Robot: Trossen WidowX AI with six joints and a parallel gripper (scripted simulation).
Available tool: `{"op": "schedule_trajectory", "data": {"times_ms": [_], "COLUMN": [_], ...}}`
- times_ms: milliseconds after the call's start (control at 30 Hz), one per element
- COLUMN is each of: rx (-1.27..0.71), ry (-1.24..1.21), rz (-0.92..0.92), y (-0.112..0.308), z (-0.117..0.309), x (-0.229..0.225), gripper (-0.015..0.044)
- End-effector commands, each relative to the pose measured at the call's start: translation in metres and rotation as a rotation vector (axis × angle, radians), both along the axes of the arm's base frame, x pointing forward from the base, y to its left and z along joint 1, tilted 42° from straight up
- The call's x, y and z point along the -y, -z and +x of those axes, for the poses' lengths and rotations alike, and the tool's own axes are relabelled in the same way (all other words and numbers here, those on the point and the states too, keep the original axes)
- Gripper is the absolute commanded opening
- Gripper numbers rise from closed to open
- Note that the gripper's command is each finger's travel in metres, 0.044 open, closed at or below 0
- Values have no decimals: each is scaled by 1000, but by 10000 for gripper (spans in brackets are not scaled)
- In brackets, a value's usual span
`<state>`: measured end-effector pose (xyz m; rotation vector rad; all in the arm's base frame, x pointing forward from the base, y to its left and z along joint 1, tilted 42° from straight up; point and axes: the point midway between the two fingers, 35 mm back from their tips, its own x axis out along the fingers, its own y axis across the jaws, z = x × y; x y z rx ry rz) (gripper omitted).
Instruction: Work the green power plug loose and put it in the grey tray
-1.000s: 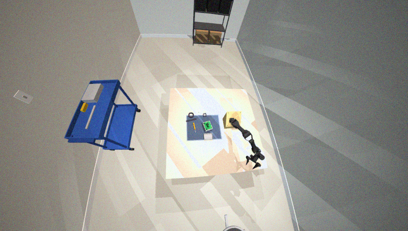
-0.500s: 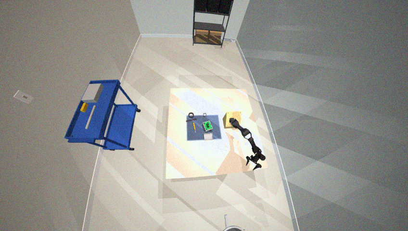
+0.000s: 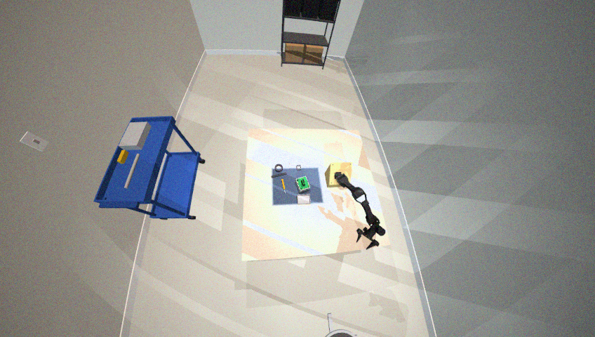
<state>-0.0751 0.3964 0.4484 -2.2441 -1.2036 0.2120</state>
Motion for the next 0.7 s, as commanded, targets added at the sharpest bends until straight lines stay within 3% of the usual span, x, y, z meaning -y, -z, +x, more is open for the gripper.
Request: {"op": "schedule_trajectory", "data": {"times_ms": [0, 400, 667], "rx": [-27, -193, -403], "ry": [56, 207, 336], "rz": [8, -60, -115], "y": [9, 79, 143], "z": [36, 190, 297], "x": [-10, -39, -15], "gripper": [430, 430, 430]}}
